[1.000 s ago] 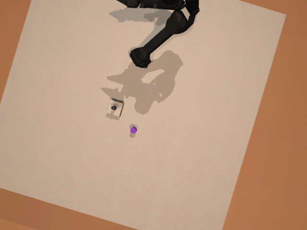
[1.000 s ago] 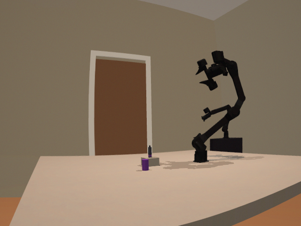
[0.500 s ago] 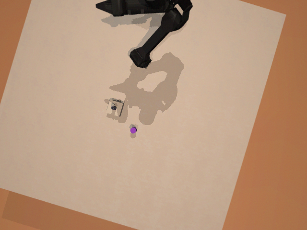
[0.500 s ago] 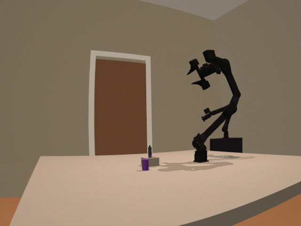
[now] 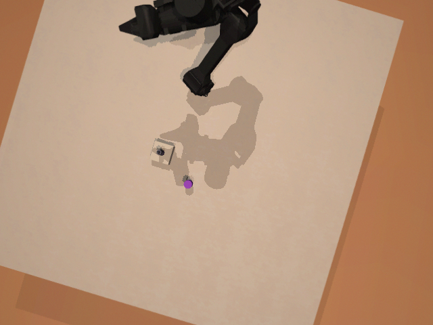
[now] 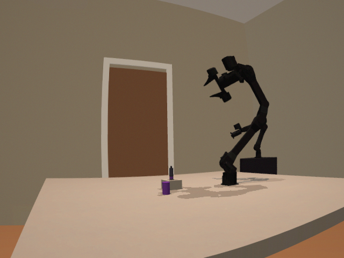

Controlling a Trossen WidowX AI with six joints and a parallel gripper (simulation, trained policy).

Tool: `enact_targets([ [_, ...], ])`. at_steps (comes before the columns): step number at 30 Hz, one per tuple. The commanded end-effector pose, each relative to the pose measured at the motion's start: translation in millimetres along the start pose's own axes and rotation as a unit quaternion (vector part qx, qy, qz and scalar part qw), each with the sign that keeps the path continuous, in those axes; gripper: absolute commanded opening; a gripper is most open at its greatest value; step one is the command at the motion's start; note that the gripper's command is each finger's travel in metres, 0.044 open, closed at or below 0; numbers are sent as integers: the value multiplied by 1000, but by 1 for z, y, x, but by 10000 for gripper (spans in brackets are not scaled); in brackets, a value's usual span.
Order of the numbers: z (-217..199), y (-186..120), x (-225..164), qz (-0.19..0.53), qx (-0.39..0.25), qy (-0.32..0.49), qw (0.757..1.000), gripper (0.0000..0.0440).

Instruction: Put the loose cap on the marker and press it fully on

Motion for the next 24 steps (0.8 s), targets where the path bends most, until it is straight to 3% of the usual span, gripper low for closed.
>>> enact_targets([
  [1, 9, 11, -7, 18, -4, 0, 1000, 312],
  [24, 44, 55, -48, 105, -24, 4, 994, 321],
])
Point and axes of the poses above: the point midway between the two fingers, 35 mm back from their tips, its own y axis out along the fingers, its own z axis across the jaws, x = y × z, the point moved 9 cm from there along -y, back along the fingers, and after that the axes turned 7 degrees about -y, right-handed, at the moved point
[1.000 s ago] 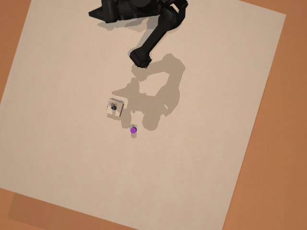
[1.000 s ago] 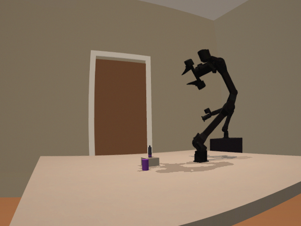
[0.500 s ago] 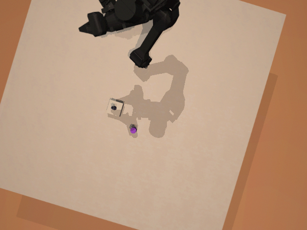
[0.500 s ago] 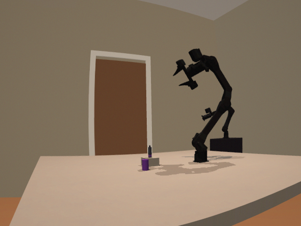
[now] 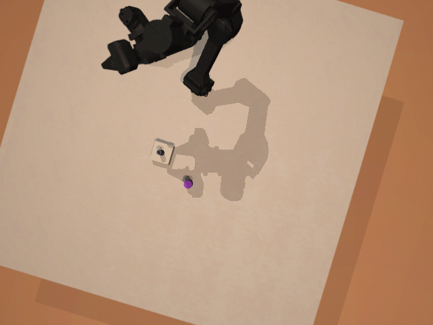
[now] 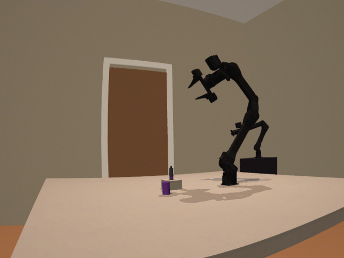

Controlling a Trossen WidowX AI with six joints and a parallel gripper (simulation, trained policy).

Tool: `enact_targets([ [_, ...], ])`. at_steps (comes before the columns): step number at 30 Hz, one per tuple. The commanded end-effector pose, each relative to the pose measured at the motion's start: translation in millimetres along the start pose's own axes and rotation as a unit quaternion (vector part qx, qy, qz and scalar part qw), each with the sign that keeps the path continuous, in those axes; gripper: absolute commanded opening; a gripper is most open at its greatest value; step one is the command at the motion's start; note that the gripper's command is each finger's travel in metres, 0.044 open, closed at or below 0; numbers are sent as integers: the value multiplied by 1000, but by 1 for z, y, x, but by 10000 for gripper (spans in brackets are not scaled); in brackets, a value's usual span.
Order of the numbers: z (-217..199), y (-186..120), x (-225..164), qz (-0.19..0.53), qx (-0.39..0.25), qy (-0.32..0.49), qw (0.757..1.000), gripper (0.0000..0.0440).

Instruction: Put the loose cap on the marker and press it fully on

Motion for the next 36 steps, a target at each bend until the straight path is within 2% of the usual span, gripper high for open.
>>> enact_targets([
  [1, 8, 10, -9, 17, -5, 2, 1000, 321],
  [36, 48, 68, -91, 124, -67, 16, 990, 326],
])
Point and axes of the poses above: the point midway between the two fingers, 35 mm back from their tips, its own y axis out along the fingers, its own z axis across the jaws, x = y × z, the point moved 9 cm from there along -y, back along the fingers, and after that the axes turned 7 degrees about -y, right-handed, at the moved point
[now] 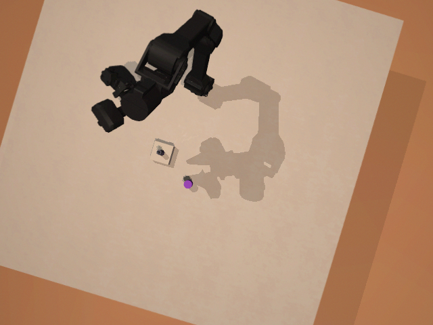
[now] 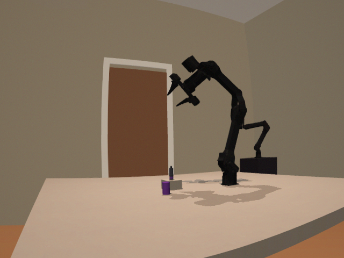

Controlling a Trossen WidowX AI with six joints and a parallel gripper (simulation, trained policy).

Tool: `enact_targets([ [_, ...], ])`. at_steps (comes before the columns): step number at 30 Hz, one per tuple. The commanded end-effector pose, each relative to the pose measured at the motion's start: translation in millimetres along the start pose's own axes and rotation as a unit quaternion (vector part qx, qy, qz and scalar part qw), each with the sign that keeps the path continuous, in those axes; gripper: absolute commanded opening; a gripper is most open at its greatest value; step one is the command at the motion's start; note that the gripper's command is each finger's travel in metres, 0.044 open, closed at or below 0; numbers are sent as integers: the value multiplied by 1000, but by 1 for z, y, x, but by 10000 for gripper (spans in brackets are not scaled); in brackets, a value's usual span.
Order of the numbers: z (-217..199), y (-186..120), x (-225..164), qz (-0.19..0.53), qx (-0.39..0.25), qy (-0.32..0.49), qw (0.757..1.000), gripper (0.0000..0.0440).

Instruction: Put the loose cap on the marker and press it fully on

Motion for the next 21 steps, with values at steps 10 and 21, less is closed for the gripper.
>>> enact_targets([
  [10, 11, 27, -34, 34, -35, 5, 999, 327],
  [21, 16, 48, -66, 58, -68, 7, 996, 327],
])
Point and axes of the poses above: the point midway between the two fingers, 35 mm back from their tips, its own y axis out along the fingers, its own z axis across the jaws, x = y × z, the point moved 9 cm from there along -y, back along the fingers, and after that the axes turned 7 degrees about -y, right-handed, at the moved point
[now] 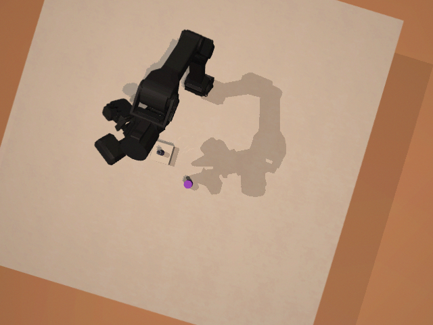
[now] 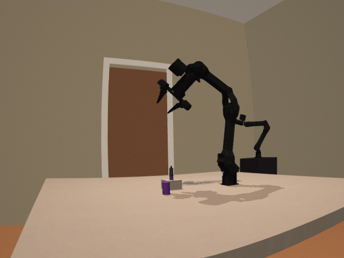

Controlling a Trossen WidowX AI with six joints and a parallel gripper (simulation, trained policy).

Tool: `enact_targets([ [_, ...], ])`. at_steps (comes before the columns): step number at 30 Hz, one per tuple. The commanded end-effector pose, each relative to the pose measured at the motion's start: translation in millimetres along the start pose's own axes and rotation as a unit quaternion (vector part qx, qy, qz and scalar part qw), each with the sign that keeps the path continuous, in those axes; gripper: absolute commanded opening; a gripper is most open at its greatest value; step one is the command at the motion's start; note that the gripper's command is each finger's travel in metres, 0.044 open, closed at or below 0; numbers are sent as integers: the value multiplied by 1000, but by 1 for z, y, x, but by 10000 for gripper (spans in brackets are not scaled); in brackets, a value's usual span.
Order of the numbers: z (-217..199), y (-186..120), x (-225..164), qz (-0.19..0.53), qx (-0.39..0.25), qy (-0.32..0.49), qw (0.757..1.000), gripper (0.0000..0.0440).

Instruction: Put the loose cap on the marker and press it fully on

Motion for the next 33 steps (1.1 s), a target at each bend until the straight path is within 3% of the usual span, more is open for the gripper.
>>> enact_targets([
  [1, 2, 10, -12, 9, -16, 1, 1000, 327],
  [33, 1, 73, -101, 54, -126, 14, 990, 330],
])
Point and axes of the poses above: the point midway between the two fingers, 35 mm back from their tips, its own y axis out along the fingers, its own z axis across the jaws, x = y × z, the point moved 9 cm from there along -y, back along the fingers, and after that the axes turned 7 degrees about -y, right-handed, at the moved point
